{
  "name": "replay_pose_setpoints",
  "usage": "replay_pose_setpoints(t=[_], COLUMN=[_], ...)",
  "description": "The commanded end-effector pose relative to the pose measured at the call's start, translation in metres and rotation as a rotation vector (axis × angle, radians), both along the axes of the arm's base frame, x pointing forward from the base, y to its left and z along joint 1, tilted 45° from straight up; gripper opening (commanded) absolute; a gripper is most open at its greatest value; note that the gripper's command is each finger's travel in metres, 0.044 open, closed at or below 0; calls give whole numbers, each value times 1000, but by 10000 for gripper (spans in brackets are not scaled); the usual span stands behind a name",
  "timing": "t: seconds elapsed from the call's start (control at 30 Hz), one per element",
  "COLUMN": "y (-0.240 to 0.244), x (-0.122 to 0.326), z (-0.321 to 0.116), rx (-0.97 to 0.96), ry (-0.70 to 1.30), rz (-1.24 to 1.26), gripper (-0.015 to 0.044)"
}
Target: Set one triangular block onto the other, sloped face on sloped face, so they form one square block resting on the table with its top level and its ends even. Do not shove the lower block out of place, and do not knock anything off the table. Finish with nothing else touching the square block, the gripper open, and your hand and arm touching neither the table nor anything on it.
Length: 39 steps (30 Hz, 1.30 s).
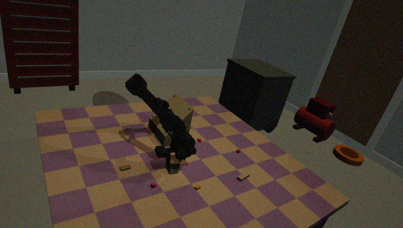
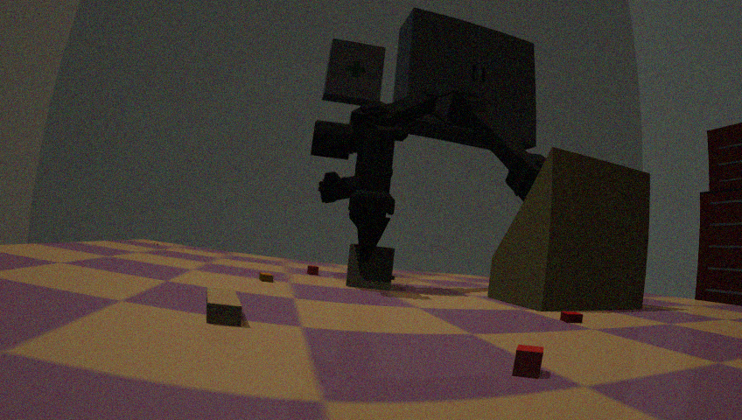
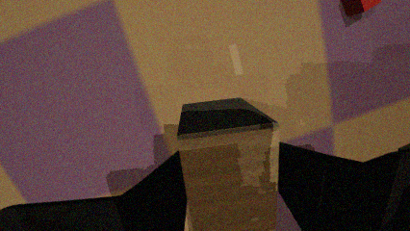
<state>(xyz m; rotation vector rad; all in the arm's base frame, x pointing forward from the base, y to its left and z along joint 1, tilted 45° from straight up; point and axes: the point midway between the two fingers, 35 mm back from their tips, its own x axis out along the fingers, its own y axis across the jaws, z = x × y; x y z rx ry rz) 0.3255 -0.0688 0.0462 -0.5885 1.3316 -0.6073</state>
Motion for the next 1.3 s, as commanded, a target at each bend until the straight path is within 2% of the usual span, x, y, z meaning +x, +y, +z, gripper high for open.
replay_pose_setpoints(t=[0.0,0.37,0.93,1.17,1.27], y=[-1,-1,0,0,17], x=[0,0,0,0,0], z=[0,0,0,0,13], rx=[-7,-8,-1,-1,6], ry=[2,2,1,1,1], rz=[4,5,1,1,1], gripper=[0,0,440,440,440])
